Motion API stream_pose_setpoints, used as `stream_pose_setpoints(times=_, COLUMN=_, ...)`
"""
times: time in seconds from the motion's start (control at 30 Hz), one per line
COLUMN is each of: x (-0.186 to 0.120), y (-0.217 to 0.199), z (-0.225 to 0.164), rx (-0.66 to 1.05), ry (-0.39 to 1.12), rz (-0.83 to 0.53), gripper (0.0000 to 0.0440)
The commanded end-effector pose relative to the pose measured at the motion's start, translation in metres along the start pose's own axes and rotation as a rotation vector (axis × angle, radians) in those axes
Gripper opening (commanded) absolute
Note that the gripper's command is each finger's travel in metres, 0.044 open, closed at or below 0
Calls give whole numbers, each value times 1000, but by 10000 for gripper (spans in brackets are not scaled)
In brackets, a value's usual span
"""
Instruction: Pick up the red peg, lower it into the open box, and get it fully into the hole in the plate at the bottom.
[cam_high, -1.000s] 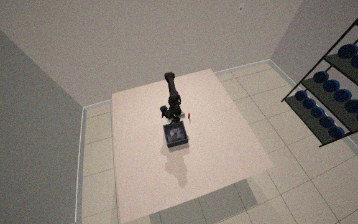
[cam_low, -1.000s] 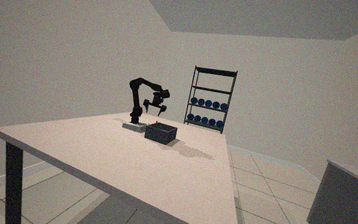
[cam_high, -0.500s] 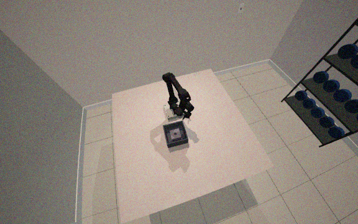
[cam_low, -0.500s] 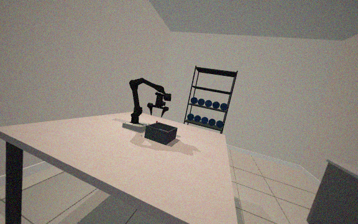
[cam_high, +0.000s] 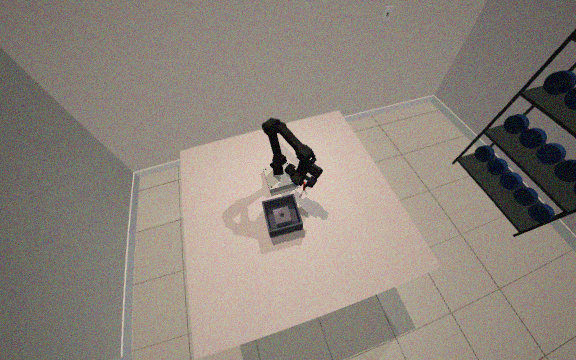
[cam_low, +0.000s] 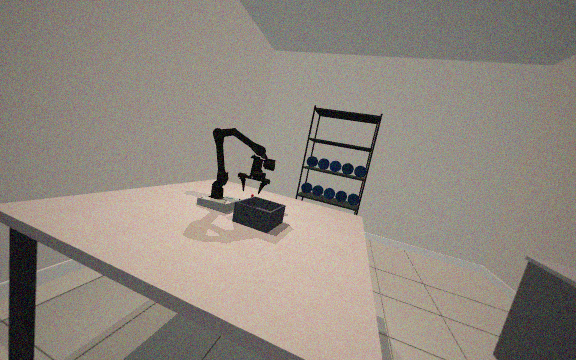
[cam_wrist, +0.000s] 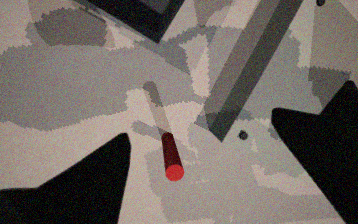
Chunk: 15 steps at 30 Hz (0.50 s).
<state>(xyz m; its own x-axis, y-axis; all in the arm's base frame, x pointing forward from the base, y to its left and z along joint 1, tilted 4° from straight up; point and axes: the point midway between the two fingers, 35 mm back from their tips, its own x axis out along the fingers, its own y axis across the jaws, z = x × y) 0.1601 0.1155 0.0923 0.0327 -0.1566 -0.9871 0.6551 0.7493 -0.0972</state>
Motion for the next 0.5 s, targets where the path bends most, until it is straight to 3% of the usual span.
stream_pose_setpoints(times=0.0, x=11, y=2, z=-9, rx=-2, ry=14, rz=-6, gripper=440)
stream_pose_setpoints(times=0.37, x=55, y=19, z=-32, rx=-32, ry=15, rz=42, gripper=433)
stream_pose_setpoints(times=0.47, x=65, y=21, z=-35, rx=-49, ry=19, rz=47, gripper=413)
